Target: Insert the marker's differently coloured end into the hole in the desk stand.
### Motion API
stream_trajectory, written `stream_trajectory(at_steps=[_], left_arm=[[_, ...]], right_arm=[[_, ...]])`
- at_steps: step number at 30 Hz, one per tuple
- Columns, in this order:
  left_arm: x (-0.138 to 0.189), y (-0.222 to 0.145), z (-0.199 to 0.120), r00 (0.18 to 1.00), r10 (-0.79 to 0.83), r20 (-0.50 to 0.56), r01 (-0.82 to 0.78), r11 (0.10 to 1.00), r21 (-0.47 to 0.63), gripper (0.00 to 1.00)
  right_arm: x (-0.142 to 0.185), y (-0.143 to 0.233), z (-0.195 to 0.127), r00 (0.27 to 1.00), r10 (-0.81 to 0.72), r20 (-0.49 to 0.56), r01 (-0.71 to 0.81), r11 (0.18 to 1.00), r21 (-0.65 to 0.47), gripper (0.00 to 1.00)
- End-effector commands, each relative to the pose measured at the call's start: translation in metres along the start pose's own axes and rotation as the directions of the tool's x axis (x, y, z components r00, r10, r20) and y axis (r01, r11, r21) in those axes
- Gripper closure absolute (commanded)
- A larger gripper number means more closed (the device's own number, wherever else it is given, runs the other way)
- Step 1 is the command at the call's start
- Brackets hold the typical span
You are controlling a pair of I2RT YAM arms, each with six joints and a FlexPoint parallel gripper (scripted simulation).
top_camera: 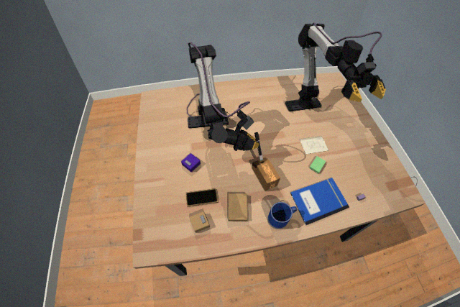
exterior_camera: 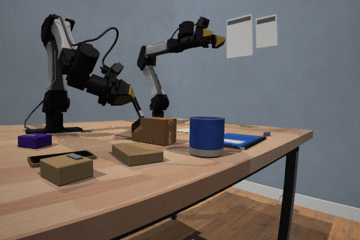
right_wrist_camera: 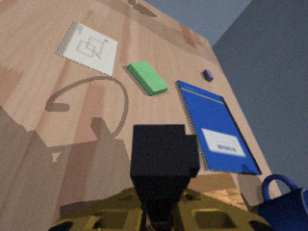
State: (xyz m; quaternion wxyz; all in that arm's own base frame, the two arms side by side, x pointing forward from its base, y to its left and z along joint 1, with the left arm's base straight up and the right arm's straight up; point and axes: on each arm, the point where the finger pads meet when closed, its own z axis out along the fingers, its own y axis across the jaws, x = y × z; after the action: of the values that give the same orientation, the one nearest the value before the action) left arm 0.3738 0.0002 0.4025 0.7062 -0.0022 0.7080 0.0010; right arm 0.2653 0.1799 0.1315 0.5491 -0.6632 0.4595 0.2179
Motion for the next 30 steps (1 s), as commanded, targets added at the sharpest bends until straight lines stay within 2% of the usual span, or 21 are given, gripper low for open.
stream_trajectory(at_steps=[1, 30], left_arm=[[-0.028, 0.001, -0.005, 0.997, 0.006, 0.072, -0.006, 1.0, 0.002, 0.0], [-0.028, 0.001, -0.005, 0.997, 0.006, 0.072, -0.006, 1.0, 0.002, 0.0]], right_arm=[[-0.003, -0.011, 0.0, 0.999, -0.033, 0.004, 0.032, 0.999, 0.02, 1.0], [0.005, -0.005, 0.005, 1.0, -0.023, 0.001, 0.023, 1.0, 0.012, 1.0]])
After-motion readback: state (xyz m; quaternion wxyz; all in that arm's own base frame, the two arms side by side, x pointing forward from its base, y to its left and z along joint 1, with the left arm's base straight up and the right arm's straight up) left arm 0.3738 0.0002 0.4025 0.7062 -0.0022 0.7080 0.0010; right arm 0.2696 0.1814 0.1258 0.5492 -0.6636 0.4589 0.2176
